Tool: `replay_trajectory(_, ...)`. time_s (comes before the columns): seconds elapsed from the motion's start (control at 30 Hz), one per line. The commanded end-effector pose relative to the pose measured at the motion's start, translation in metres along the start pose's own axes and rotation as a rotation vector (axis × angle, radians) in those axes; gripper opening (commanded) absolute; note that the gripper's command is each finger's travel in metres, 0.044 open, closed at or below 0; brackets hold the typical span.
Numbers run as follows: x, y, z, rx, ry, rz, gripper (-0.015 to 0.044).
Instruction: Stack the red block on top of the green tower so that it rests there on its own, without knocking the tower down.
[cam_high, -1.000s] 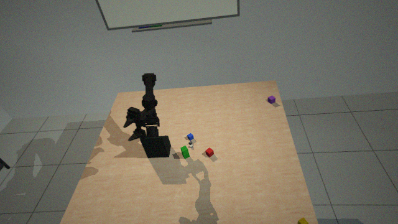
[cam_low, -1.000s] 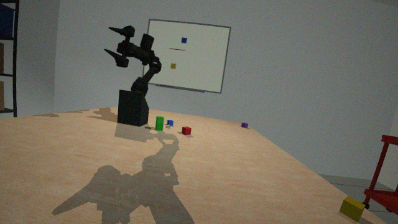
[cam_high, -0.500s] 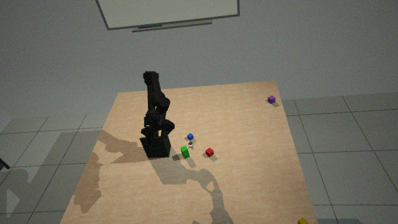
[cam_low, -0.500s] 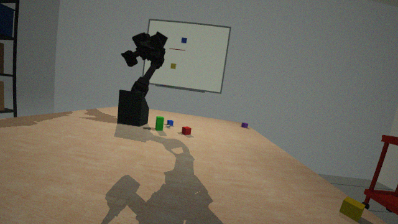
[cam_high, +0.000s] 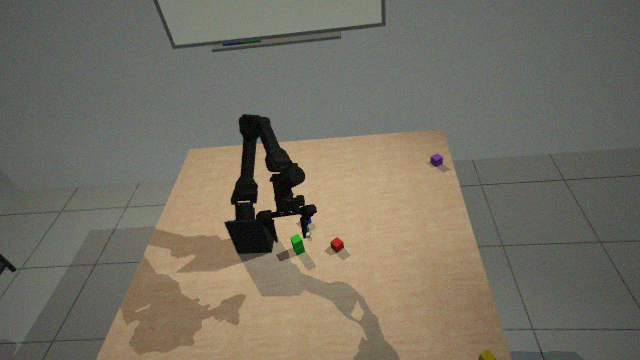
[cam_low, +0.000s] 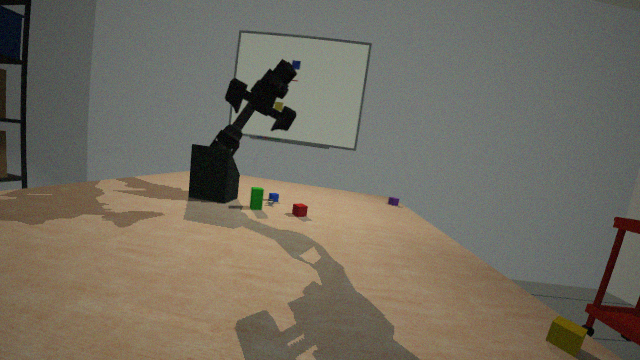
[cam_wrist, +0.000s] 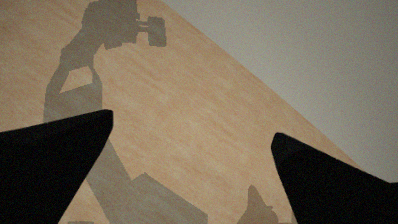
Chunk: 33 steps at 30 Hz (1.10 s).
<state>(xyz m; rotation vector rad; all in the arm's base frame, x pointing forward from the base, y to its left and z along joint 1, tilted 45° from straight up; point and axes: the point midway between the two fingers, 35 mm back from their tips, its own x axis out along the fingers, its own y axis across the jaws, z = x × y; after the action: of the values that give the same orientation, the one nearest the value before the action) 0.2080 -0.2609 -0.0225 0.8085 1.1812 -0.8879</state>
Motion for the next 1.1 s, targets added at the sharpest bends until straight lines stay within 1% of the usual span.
replay_trajectory(0.0,0.006,0.033,-0.01,-0.261,0.091,0.094,0.044)
replay_trajectory(0.4,0.011,0.12,-0.055,-0.952,0.274,0.443,0.044)
replay_trajectory(0.77,0.001,0.19,-0.106,-1.485,0.317,0.863,0.044)
replay_trajectory(0.87,-0.003,0.207,-0.121,-1.599,0.305,0.984,0.044)
replay_trajectory(1.07,-0.008,0.207,-0.129,-1.624,0.301,1.012,0.044)
